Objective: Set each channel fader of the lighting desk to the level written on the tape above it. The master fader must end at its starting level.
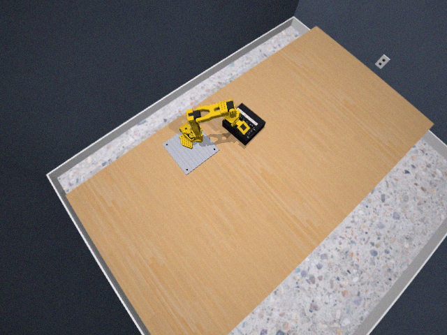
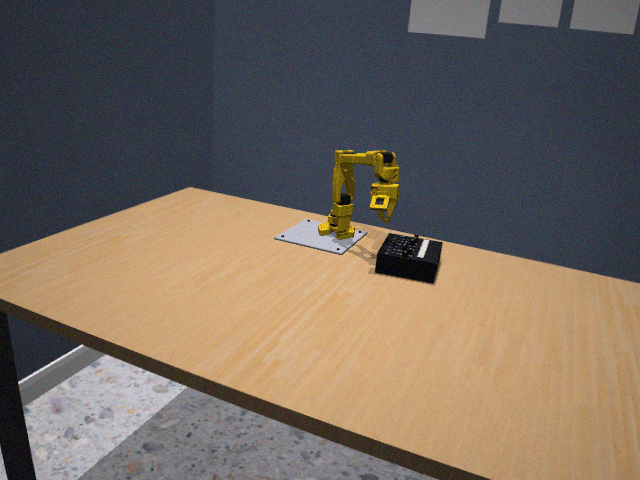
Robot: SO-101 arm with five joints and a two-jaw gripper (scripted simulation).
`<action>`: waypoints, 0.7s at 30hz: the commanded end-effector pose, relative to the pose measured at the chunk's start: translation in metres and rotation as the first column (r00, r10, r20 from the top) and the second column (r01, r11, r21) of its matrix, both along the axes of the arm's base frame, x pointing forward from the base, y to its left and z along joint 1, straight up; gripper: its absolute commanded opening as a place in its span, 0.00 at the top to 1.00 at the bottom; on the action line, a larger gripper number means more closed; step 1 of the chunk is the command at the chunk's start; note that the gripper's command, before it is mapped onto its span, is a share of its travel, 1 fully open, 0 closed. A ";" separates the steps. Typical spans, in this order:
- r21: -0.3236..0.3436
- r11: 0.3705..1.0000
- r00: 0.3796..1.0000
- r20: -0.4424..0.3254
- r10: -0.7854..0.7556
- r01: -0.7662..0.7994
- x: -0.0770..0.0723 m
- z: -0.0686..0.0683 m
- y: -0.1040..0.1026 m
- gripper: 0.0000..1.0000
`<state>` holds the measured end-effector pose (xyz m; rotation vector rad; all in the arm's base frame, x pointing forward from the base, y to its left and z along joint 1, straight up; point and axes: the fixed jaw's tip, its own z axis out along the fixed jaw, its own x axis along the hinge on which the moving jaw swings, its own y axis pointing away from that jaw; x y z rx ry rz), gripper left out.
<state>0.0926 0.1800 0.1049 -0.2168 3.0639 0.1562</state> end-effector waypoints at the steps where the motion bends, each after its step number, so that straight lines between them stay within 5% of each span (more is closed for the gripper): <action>1: -0.012 1.000 1.000 -0.007 0.002 -0.002 -0.001 -0.001 -0.004 1.00; 21: -0.013 1.000 1.000 -0.003 0.021 -0.021 0.001 -0.001 -0.005 1.00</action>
